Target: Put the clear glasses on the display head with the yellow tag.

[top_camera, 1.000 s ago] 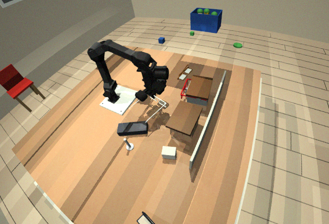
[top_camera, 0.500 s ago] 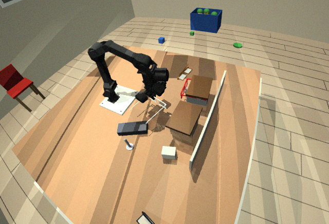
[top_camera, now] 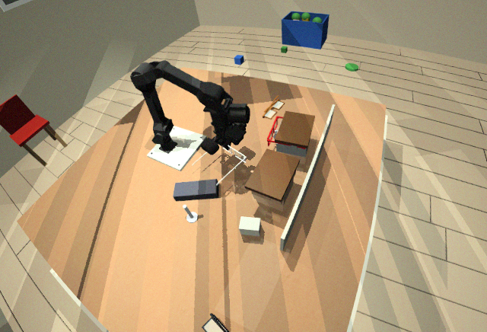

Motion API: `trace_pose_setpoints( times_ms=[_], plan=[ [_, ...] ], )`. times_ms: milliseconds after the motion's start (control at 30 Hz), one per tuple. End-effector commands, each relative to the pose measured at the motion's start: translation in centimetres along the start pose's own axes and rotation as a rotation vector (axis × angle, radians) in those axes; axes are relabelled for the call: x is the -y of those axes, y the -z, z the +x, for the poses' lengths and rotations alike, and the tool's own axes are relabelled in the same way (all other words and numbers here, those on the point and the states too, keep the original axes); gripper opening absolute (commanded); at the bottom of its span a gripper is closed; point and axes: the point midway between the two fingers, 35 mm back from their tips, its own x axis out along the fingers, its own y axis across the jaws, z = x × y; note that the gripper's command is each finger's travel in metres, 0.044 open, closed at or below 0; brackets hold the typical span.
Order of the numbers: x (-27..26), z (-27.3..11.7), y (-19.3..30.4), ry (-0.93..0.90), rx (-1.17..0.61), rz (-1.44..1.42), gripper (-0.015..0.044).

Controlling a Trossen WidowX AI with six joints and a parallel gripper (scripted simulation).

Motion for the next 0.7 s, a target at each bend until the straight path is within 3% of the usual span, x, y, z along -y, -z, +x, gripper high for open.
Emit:
trace_pose_setpoints(
  times_ms=[0,667],
  plan=[
    [0.2,0.6,0.1,0.009,-0.004,-0.005,0.0],
    [0.3,2.1,0.3,0.009,-0.004,-0.005,0.0]
  ],
)
